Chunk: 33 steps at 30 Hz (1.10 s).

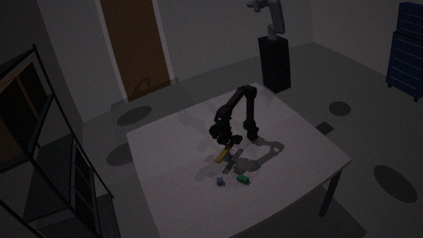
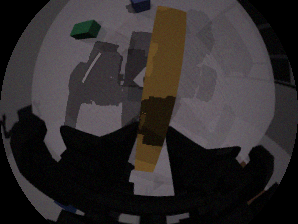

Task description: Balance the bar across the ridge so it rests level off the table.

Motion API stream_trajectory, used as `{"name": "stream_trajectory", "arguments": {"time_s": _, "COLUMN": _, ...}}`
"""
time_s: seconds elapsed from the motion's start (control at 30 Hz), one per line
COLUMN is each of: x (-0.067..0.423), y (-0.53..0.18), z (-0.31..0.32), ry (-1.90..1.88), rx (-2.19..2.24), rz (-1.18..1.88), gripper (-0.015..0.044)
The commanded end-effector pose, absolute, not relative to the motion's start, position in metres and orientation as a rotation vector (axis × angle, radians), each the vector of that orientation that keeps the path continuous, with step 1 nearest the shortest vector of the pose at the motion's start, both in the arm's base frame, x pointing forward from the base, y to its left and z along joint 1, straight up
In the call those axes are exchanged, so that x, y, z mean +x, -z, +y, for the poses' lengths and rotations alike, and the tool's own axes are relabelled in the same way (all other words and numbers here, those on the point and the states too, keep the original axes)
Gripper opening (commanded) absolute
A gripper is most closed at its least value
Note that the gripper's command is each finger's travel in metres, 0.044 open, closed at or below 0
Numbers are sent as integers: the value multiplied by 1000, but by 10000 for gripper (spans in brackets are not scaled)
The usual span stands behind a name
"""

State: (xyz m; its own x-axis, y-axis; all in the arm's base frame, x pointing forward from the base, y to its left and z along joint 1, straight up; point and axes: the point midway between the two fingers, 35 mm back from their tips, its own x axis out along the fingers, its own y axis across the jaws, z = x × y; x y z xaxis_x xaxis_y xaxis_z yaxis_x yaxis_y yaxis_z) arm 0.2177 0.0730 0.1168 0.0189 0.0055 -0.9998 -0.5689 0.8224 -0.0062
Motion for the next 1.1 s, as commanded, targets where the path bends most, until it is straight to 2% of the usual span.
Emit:
{"name": "stream_trajectory", "arguments": {"time_s": 0.0, "x": 218, "y": -117, "z": 73, "ry": -472, "rx": -473, "rz": 1498, "gripper": 171}}
{"name": "stream_trajectory", "arguments": {"time_s": 0.73, "x": 218, "y": -117, "z": 73, "ry": -472, "rx": -473, "rz": 1498, "gripper": 185}}
{"name": "stream_trajectory", "arguments": {"time_s": 1.07, "x": 218, "y": -117, "z": 73, "ry": -472, "rx": -473, "rz": 1498, "gripper": 440}}
